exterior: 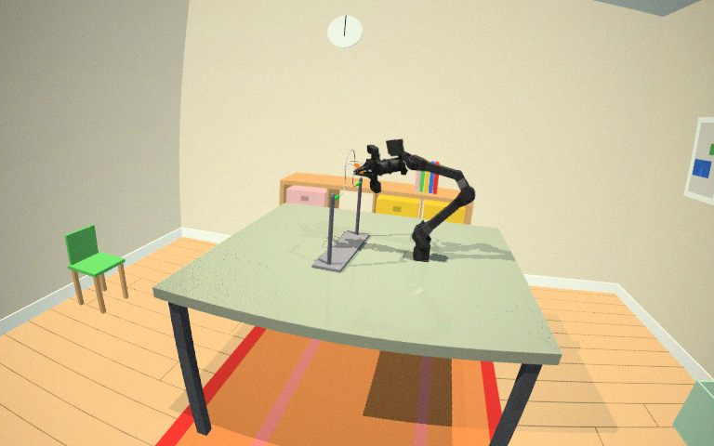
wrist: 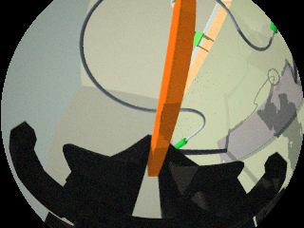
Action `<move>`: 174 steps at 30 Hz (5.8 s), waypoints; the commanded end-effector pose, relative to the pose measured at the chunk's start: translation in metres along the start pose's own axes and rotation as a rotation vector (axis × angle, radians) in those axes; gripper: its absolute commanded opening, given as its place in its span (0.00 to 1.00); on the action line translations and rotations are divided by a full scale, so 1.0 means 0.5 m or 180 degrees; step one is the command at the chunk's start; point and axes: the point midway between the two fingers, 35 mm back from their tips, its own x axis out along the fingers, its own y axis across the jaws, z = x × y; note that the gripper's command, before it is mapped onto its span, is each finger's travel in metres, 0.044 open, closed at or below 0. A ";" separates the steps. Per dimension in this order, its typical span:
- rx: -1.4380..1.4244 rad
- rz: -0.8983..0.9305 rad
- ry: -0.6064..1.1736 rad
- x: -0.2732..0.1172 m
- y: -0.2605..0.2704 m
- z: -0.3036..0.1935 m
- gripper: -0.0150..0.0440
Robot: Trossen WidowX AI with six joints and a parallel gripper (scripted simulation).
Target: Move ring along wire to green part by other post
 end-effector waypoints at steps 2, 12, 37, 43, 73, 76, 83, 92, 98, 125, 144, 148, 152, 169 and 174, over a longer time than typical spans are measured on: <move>-0.0218 -0.0170 -0.0029 0.003 -0.007 0.002 0.00; -0.0583 -0.0448 -0.0075 0.003 -0.022 0.003 0.00; -0.1527 -0.1154 -0.0201 -0.001 -0.057 0.015 0.00; -0.1747 -0.1317 -0.0231 -0.003 -0.065 0.019 0.00; -0.2850 -0.2117 -0.0384 -0.020 -0.095 0.046 0.00; -0.2961 -0.2196 -0.0400 -0.022 -0.097 0.049 0.00; -0.3219 -0.2379 -0.0436 -0.027 -0.102 0.057 0.00; -0.3552 -0.2614 -0.0482 -0.034 -0.106 0.067 0.00; -0.3775 -0.2768 -0.0514 -0.039 -0.108 0.074 0.00; -0.4775 -0.3431 -0.0673 -0.063 -0.108 0.105 0.00; -0.5487 -0.3892 -0.0765 -0.080 -0.099 0.126 0.00; -0.5638 -0.3991 -0.0781 -0.083 -0.096 0.130 0.00; -0.5790 -0.4090 -0.0796 -0.086 -0.093 0.134 0.00; -0.6414 -0.4498 -0.0847 -0.099 -0.077 0.147 0.00; -0.6606 -0.4625 -0.0860 -0.102 -0.071 0.151 0.00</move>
